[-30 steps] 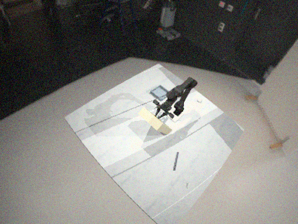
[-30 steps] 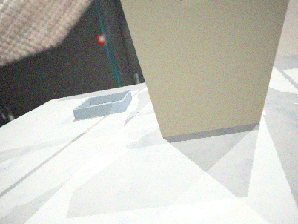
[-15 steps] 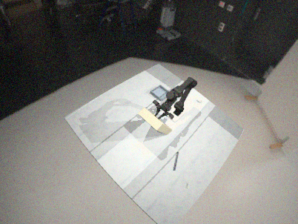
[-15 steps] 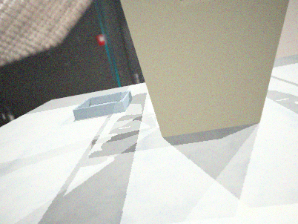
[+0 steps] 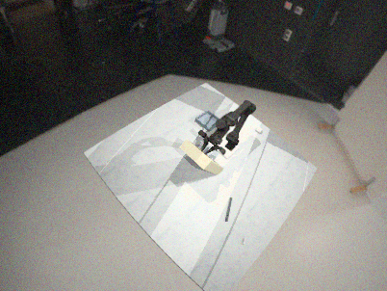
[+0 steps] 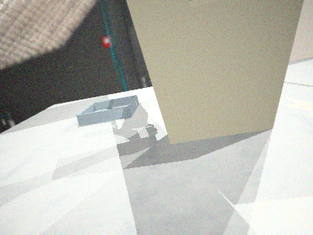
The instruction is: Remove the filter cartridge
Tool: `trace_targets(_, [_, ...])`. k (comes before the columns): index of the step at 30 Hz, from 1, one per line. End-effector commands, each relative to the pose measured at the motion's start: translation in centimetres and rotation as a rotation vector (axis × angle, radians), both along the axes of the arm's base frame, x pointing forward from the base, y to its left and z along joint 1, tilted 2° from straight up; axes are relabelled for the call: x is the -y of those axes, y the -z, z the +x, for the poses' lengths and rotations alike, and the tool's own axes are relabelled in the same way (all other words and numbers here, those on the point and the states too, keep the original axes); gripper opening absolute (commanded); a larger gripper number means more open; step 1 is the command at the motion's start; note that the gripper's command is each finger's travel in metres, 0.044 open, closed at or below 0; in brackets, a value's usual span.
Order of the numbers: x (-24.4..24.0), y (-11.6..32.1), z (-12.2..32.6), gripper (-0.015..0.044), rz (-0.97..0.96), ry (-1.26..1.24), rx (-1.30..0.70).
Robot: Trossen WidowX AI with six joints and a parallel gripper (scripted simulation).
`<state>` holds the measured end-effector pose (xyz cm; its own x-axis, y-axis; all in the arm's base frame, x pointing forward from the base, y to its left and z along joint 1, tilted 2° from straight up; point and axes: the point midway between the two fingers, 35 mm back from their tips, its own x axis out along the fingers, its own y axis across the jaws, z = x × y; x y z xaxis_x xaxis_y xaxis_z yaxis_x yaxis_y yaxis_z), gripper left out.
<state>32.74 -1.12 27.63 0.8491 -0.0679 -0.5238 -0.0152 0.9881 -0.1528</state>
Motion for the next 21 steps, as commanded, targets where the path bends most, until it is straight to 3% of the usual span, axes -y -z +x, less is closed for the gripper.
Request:
trace_targets(1, [0.05, -0.03, 0.04, 0.0, -0.005, 0.0, 0.002])
trace_targets(21, [0.0, 0.27, 0.56, 0.0, -0.552, -0.343, -0.044])
